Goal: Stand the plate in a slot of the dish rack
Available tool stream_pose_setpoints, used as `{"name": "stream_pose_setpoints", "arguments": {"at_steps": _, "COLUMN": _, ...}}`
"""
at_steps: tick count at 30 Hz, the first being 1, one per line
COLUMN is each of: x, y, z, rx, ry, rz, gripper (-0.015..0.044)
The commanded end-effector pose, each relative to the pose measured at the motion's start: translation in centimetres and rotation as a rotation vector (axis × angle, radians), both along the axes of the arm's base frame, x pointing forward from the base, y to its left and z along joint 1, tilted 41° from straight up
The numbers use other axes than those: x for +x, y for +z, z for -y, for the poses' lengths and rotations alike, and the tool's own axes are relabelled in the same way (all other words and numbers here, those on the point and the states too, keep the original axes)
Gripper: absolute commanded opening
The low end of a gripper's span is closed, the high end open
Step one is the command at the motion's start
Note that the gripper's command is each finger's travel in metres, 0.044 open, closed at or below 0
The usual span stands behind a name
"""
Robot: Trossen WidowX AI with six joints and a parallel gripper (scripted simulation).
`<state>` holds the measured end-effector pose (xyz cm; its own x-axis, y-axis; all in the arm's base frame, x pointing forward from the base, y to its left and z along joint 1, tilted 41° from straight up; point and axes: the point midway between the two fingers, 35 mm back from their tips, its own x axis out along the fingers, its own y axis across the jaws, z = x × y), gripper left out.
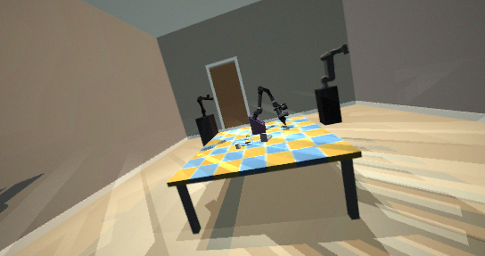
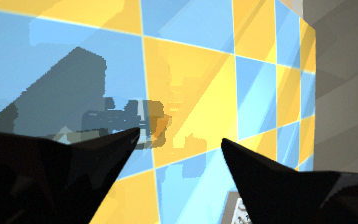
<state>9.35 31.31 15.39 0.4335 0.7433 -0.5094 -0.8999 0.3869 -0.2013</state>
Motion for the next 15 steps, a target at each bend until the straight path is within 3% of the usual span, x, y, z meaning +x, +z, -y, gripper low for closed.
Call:
{"name": "stream_pose_setpoints", "arguments": {"at_steps": 1, "x": 3.4, "y": -1.5, "z": 0.6, "rx": -0.101, "ry": -0.059, "rz": -0.025, "gripper": 0.0400}}
{"name": "stream_pose_setpoints", "arguments": {"at_steps": 15, "x": 12.5, "y": -5.5, "z": 6.2, "rx": -0.296, "ry": -0.309, "rz": -0.205, "gripper": 0.0400}}
